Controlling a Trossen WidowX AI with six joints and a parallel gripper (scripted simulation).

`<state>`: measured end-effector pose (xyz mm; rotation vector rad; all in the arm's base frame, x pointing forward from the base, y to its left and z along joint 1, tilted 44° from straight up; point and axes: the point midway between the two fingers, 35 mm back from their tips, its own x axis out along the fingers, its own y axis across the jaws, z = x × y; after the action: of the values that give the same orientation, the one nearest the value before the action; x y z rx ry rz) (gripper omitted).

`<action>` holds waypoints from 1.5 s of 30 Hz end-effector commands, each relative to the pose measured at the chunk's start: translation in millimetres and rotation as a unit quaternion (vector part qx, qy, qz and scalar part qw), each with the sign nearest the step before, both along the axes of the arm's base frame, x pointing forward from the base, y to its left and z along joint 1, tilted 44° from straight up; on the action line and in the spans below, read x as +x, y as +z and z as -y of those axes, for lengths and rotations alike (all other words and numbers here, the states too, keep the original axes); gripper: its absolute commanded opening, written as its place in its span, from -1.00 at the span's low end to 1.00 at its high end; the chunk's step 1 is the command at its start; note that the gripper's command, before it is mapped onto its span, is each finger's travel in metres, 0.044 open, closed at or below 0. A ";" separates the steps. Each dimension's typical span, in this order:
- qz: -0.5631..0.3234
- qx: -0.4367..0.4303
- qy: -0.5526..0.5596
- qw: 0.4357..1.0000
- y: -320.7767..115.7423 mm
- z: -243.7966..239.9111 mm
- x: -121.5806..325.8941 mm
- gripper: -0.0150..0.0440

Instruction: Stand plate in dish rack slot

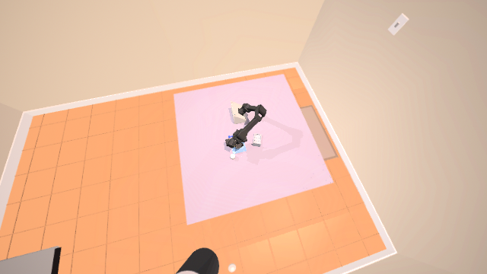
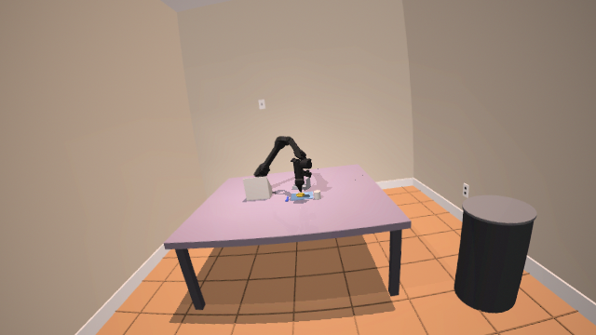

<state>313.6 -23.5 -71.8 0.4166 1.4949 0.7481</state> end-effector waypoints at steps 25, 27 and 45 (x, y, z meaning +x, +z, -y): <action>-0.009 0.007 0.000 1.000 -30.3 -27.5 -11.7 0.78; -0.009 0.007 0.000 1.000 -30.3 -27.5 -11.7 0.70; -0.009 0.007 0.000 1.000 -30.3 -27.5 -11.7 0.43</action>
<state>303.7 2.5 -100.4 0.4264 1.5034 0.7560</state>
